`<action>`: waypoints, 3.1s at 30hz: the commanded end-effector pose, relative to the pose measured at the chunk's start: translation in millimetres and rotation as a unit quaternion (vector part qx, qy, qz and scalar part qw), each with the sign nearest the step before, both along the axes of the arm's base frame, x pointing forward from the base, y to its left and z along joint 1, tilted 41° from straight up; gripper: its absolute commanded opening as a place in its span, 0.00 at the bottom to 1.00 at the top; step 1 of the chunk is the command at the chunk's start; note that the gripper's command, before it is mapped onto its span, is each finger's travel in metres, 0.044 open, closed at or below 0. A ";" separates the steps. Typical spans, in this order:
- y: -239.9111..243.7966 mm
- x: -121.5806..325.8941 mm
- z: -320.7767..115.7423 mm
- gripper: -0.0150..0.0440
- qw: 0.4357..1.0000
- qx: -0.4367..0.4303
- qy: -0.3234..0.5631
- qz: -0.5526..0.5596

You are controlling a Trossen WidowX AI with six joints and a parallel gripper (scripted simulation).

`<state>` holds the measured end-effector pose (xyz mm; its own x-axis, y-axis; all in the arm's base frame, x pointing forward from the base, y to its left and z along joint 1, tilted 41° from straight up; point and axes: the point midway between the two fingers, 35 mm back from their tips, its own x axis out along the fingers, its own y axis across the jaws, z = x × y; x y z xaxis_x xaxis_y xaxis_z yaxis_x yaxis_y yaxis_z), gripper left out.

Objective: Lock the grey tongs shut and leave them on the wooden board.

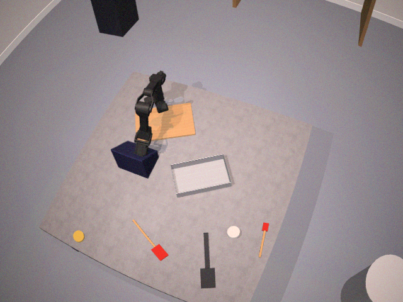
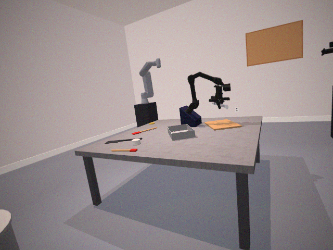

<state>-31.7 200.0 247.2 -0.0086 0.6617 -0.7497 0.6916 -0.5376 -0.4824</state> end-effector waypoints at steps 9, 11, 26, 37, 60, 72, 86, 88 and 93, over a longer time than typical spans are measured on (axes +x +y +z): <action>-7.8 8.8 -36.1 0.00 0.989 -0.053 -0.050 -0.125; -9.2 10.7 -40.3 0.00 0.986 -0.053 -0.064 -0.147; -12.1 16.7 -47.8 0.00 0.953 0.039 -0.162 -0.252; -6.9 3.2 -33.5 0.00 0.929 0.184 -0.197 -0.253; -3.7 -20.2 -19.1 0.00 0.912 0.299 -0.185 -0.210; -3.7 -20.2 -19.1 0.00 0.912 0.299 -0.185 -0.210; -4.1 -16.6 -21.8 0.00 0.915 0.283 -0.180 -0.223; -4.5 -12.6 -24.1 0.00 0.918 0.264 -0.181 -0.233; -6.7 1.1 -32.8 0.00 0.928 0.192 -0.188 -0.256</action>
<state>-35.8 194.0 215.3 0.5857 0.7581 -0.2870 0.5841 -0.6402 -0.4990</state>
